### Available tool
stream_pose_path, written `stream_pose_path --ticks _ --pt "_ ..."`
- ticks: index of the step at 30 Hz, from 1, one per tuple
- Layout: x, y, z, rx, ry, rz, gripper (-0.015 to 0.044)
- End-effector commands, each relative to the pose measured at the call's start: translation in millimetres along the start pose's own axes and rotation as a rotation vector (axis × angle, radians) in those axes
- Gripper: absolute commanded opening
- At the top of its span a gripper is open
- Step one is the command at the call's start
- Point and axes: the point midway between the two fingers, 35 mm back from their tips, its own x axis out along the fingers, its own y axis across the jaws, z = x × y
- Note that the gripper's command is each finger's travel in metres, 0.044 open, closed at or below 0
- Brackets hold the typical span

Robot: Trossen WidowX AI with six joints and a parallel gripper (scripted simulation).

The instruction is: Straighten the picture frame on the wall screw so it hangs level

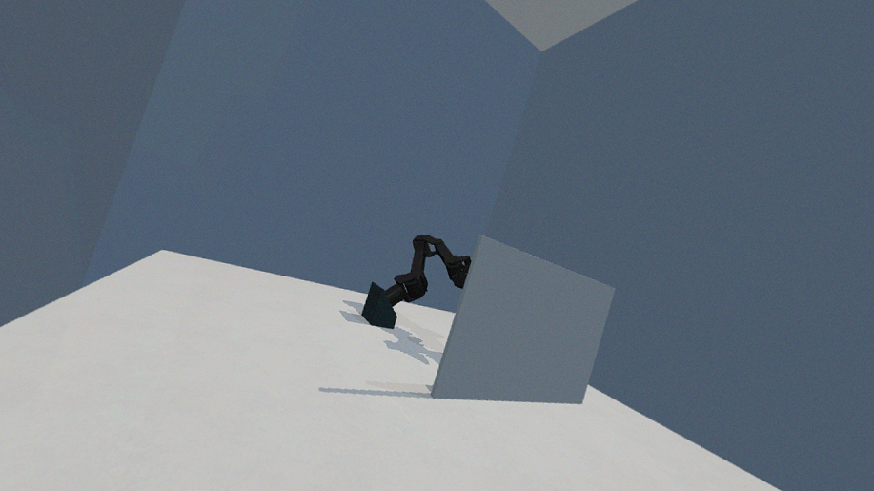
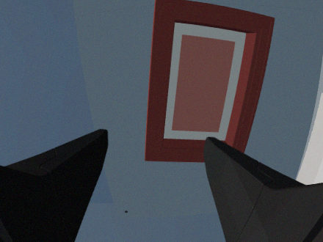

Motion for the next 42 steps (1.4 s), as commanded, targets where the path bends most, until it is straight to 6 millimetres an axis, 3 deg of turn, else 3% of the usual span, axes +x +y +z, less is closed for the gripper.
stream_pose_path --ticks 1,9,28,42 --pt "17.1 0.9 -3.2 -0.006 0.001 -0.002 0.026" --pt "73.3 -0.6 0.3 -0.006 0.003 -0.001 0.026" --pt "75.4 -0.7 0.5 -0.006 0.003 0.0 0.026" --pt "95.6 -0.1 -0.6 -0.006 0.004 0.0 0.026"
